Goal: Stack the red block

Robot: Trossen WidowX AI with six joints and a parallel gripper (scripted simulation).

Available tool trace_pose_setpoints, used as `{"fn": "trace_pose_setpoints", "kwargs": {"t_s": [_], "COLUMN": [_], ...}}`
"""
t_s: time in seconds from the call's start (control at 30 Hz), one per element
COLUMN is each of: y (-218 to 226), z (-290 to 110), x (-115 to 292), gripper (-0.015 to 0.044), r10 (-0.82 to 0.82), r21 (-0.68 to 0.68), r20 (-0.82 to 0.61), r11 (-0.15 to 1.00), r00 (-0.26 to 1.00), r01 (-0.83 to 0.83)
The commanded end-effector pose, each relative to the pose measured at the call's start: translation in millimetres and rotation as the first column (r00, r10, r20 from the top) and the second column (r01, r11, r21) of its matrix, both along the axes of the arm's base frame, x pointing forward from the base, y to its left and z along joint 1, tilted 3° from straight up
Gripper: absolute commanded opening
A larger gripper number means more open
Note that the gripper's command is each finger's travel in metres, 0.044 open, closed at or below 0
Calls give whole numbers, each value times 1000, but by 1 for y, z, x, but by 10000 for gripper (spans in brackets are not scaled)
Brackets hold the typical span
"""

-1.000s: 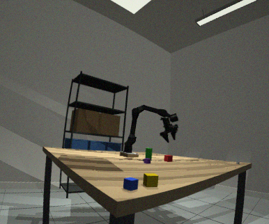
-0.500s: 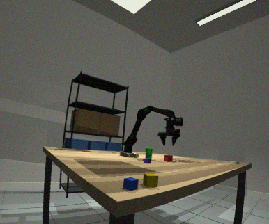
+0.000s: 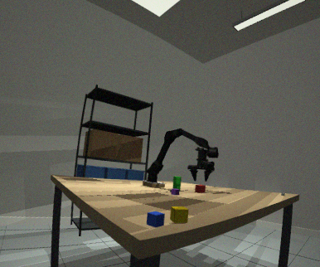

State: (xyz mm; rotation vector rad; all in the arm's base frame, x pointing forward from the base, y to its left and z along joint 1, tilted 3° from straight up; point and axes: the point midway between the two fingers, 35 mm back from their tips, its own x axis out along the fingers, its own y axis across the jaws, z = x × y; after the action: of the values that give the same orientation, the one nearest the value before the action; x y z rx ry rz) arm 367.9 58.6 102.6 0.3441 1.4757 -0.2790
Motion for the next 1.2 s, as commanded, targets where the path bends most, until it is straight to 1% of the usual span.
{"fn": "trace_pose_setpoints", "kwargs": {"t_s": [0.0,0.2,1.17], "y": [0,1,2], "z": [-11,-15,-63], "x": [1,2,6], "gripper": [440,440,440], "r10": [4,4,4], "r21": [-4,-4,-4], "r20": [5,5,5], "r11": [1000,1000,1000], "r00": [1000,1000,1000], "r01": [-4,-4,-4]}}
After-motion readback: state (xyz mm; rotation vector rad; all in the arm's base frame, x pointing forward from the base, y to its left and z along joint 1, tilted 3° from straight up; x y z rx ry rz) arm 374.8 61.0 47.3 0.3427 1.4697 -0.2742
